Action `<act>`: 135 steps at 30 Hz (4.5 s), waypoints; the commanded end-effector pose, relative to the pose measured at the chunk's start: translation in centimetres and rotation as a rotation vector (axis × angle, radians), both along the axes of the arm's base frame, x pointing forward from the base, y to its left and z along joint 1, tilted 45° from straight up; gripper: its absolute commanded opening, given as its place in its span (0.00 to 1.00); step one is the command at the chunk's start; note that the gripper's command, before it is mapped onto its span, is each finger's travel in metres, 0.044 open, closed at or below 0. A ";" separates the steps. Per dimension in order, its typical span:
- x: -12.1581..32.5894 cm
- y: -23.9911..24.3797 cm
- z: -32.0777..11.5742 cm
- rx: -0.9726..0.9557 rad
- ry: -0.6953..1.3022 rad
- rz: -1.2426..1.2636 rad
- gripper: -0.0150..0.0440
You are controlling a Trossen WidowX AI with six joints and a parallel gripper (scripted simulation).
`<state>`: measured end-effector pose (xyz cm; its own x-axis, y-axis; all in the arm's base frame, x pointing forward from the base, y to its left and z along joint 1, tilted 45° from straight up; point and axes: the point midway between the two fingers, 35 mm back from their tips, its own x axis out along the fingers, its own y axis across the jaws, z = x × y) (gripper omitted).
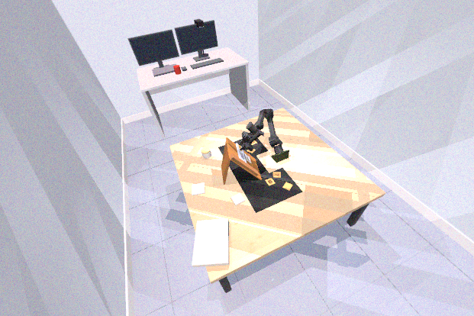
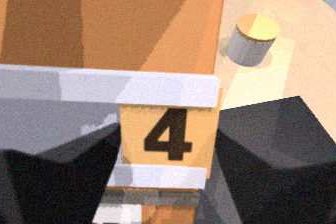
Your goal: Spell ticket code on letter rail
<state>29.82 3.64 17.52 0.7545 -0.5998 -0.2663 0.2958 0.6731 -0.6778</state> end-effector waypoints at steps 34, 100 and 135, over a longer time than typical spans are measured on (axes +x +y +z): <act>0.6 1.3 -1.4 0.001 -0.003 -0.003 0.25; 1.6 3.5 -3.6 0.003 -0.004 -0.003 0.25; 2.2 4.7 -4.8 0.004 -0.005 -0.003 0.25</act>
<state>31.90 8.27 12.88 0.7547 -0.5991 -0.2674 0.2971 0.6756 -0.6748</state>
